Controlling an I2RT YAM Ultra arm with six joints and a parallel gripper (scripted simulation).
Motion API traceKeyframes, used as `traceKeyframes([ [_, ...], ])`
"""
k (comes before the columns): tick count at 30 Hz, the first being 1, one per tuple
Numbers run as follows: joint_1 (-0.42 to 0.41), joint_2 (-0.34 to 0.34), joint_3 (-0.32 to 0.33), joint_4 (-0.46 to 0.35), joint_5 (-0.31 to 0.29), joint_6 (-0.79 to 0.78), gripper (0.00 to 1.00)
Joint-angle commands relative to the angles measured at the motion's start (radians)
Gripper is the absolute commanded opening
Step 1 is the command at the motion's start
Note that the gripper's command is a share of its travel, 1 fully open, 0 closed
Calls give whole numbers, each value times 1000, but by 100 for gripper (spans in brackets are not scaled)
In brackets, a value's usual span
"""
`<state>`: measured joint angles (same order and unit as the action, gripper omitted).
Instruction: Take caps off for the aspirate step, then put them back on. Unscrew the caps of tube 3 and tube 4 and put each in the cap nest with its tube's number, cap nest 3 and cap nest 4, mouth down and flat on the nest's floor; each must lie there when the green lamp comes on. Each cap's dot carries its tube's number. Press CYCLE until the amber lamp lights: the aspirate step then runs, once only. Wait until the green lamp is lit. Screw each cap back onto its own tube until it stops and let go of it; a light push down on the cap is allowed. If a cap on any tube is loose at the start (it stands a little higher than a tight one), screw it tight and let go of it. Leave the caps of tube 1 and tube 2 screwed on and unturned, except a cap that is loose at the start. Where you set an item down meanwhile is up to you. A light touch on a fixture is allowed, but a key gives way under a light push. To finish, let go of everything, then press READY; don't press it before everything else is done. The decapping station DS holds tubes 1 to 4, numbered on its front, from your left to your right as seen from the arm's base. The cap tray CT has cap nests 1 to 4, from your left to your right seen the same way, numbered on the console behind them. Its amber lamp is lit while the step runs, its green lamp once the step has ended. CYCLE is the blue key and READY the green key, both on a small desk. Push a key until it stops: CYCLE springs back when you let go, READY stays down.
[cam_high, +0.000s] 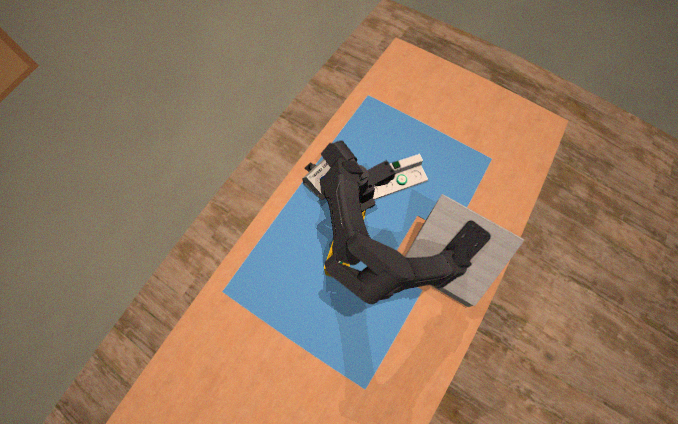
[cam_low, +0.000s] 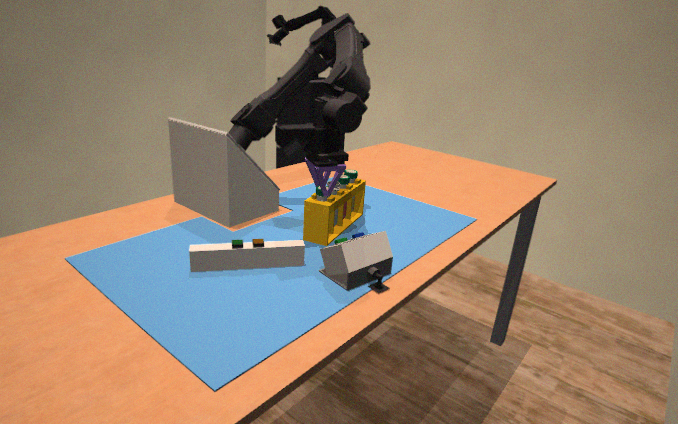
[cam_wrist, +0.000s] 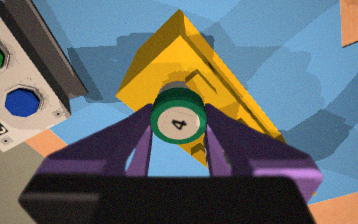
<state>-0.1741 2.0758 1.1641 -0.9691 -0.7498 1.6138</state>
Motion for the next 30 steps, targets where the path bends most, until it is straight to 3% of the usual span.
traceKeyframes([
  [1,-6,-4,3,2,2,-211,0],
  [5,-6,-4,4,2,2,-411,0],
  [7,-6,-4,4,2,2,-411,0],
  [22,-7,-5,5,0,2,-1163,0],
  [24,-7,-5,5,0,2,-1163,0],
  [30,-7,-5,5,-1,2,-1463,0],
])
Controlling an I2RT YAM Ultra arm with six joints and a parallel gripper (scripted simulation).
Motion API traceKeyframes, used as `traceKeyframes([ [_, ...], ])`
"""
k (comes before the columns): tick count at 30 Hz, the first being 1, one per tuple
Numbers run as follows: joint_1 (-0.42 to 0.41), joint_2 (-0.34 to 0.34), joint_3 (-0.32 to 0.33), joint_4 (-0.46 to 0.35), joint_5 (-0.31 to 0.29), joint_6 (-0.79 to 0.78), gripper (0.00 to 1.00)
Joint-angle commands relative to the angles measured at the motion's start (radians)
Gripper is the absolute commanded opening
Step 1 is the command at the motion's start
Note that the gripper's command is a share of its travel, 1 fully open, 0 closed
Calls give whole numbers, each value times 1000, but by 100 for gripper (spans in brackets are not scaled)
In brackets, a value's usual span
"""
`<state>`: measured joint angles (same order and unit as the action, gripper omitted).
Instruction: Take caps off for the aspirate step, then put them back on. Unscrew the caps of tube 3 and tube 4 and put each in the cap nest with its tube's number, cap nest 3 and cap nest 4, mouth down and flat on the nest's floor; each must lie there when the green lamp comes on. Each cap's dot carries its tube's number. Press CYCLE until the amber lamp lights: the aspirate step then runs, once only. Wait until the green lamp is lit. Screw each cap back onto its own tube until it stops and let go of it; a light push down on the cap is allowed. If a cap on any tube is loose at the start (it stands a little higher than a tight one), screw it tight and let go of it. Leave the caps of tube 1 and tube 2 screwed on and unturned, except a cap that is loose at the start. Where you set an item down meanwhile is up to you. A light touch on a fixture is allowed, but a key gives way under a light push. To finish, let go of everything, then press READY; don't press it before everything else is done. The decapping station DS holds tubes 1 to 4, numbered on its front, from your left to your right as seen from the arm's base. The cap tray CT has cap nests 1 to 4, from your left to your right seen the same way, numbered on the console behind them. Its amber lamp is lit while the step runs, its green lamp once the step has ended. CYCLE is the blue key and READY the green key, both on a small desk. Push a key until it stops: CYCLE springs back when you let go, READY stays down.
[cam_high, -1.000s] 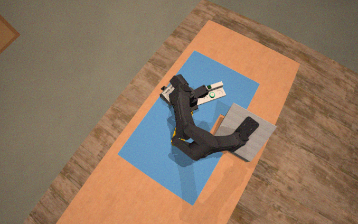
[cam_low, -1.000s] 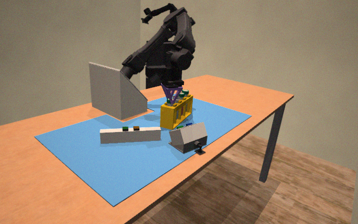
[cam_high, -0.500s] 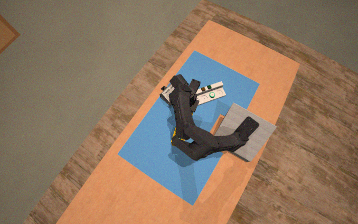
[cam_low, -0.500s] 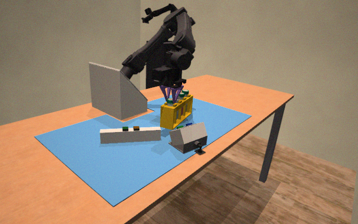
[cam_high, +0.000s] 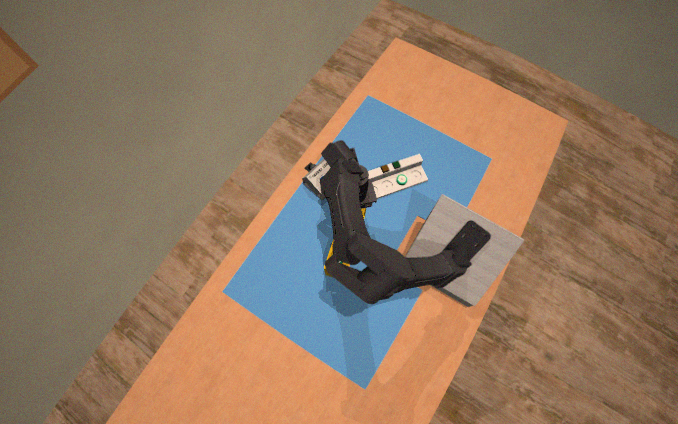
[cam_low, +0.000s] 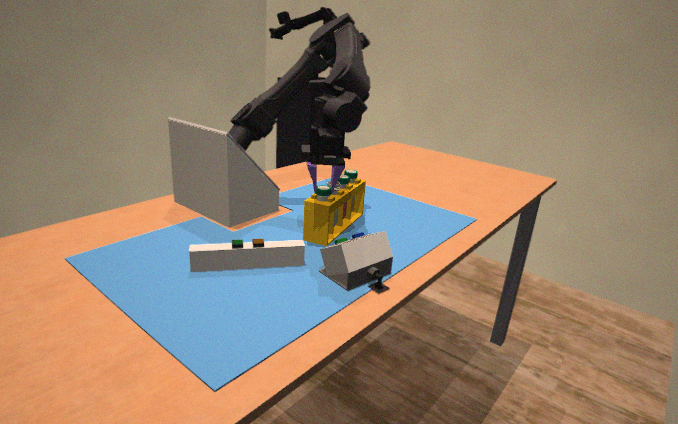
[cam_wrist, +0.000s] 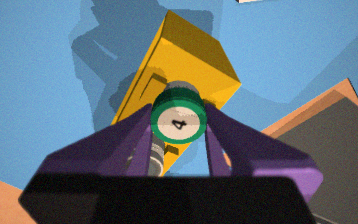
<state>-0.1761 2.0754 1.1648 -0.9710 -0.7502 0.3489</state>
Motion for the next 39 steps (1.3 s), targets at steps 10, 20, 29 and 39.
traceKeyframes([
  [10,-6,-4,5,0,2,-649,0],
  [20,-7,-5,6,-1,3,-1099,0],
  [29,-7,-5,6,-3,3,-1450,0],
  [39,-7,-5,7,-4,3,-1951,0],
])
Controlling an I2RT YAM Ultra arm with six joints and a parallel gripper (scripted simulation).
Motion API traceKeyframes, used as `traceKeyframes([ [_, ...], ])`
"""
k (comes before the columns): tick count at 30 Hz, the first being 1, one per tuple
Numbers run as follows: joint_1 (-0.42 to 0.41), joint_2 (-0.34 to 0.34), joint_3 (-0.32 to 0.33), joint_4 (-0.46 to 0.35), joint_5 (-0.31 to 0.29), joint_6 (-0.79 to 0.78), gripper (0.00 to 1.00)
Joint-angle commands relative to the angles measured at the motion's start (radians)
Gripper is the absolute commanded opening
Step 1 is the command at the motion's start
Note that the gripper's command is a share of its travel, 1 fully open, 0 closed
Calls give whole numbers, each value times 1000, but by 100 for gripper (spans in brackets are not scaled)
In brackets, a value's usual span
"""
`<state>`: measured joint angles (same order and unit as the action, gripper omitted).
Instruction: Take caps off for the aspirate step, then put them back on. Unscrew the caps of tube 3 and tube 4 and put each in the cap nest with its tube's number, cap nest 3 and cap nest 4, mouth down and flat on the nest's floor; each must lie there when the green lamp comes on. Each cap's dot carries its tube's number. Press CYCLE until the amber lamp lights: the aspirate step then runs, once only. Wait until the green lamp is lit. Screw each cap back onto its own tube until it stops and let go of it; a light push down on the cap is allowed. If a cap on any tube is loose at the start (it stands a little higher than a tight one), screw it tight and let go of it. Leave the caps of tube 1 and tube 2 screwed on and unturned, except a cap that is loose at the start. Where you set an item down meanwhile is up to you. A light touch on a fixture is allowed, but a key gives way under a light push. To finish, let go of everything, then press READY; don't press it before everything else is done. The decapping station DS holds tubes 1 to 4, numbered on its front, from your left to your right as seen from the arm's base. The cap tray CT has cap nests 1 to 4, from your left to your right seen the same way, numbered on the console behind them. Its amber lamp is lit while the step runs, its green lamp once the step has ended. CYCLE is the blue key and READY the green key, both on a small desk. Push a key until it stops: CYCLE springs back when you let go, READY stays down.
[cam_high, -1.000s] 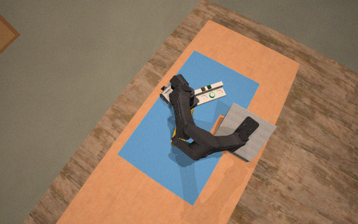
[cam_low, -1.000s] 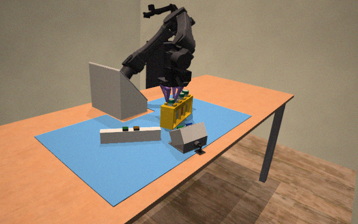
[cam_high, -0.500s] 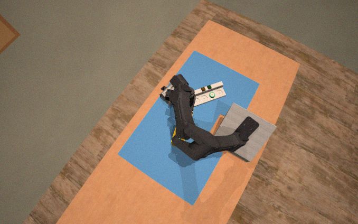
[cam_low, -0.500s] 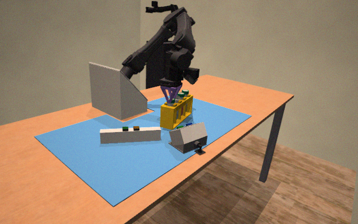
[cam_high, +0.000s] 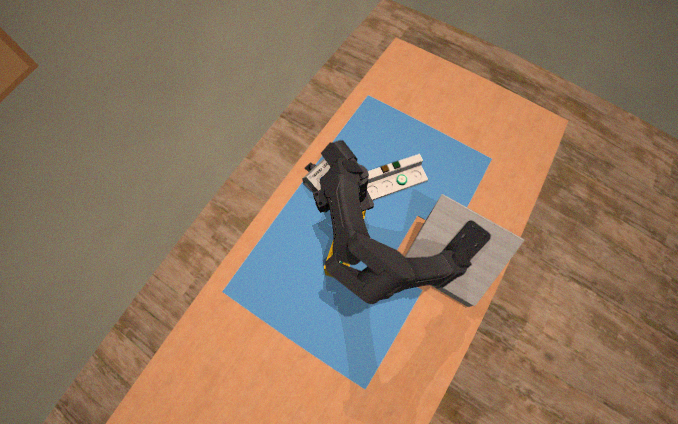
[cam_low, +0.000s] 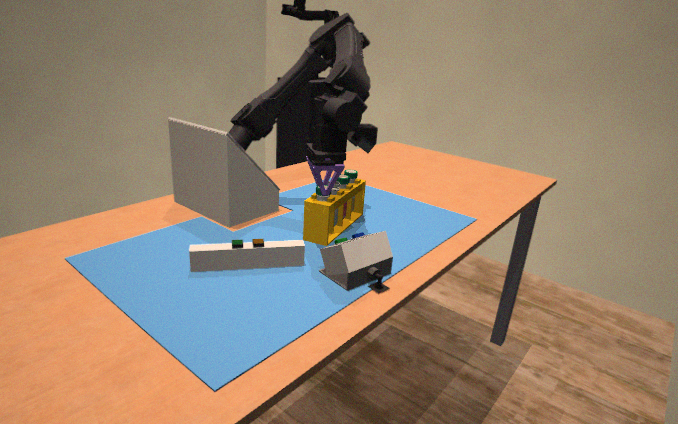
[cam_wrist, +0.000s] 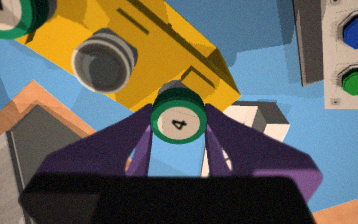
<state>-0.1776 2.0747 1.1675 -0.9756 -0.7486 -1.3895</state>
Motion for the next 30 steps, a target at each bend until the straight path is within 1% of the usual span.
traceKeyframes([
  [1,-6,-4,4,1,1,-262,0],
  [3,-6,-4,4,0,1,-353,0],
  [11,-6,-4,4,0,1,-353,0],
  [12,-6,-4,4,0,1,-353,49],
  [24,-6,-4,4,0,1,-353,49],
  [28,-6,-4,4,1,1,-20,49],
  [29,-6,-4,5,0,1,48,49],
  [30,-6,-4,4,1,1,63,49],
])
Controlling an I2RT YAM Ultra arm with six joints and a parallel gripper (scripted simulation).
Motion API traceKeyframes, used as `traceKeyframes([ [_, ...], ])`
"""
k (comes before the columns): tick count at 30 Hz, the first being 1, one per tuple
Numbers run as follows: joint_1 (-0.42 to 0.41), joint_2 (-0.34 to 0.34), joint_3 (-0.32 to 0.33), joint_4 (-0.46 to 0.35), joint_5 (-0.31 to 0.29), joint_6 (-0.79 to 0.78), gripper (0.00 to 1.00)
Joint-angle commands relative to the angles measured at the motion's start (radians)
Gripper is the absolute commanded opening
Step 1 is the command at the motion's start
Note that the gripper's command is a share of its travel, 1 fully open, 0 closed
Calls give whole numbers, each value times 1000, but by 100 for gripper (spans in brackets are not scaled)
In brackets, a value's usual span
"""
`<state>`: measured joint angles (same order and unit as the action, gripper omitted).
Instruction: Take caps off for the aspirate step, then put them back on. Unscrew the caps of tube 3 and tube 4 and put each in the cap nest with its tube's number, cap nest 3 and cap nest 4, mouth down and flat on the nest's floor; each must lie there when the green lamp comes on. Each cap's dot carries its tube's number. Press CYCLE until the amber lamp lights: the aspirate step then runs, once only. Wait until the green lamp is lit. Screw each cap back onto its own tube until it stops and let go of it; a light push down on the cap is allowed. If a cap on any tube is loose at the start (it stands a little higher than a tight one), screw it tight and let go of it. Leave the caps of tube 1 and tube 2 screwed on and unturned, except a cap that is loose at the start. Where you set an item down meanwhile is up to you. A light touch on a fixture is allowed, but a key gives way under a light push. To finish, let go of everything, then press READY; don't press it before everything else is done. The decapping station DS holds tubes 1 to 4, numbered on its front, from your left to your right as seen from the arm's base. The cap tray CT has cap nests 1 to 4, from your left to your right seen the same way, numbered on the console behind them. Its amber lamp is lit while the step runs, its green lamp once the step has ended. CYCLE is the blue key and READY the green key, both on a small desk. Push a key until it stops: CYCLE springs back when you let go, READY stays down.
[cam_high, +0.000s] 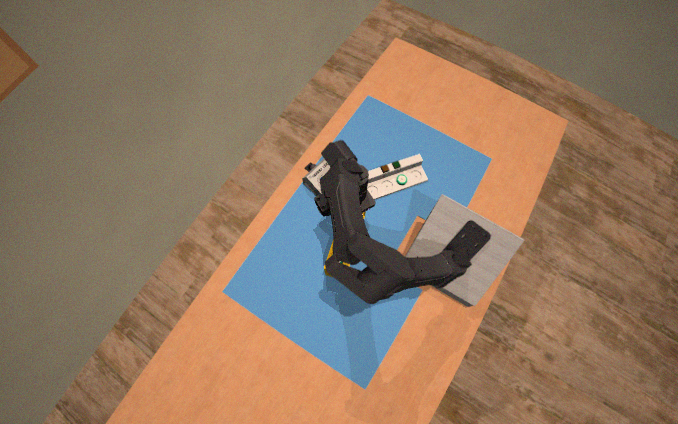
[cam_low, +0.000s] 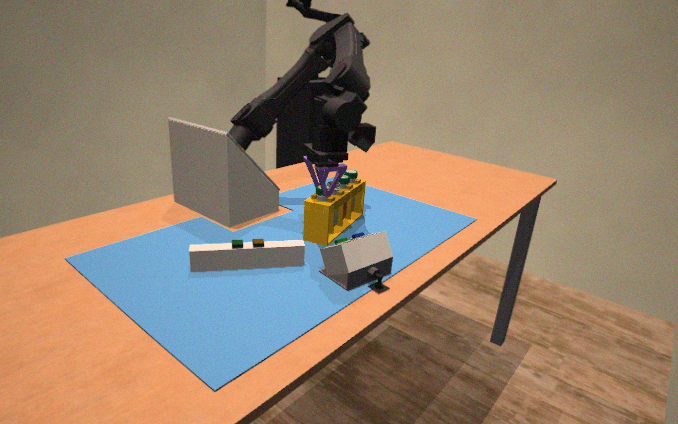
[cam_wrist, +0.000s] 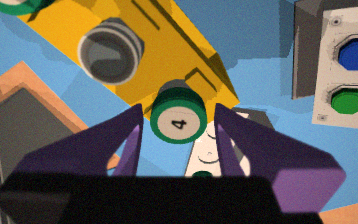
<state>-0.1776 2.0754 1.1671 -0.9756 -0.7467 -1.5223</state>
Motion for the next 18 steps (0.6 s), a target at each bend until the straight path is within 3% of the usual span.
traceKeyframes([
  [1,-6,-5,5,0,-1,279,49],
  [4,-6,-5,5,1,-1,363,49],
  [8,-6,-5,5,0,-1,612,49],
  [10,-6,-5,5,0,-1,612,49],
  [12,-6,-5,5,1,-1,779,49],
  [18,-6,-5,5,1,-1,1030,49],
])
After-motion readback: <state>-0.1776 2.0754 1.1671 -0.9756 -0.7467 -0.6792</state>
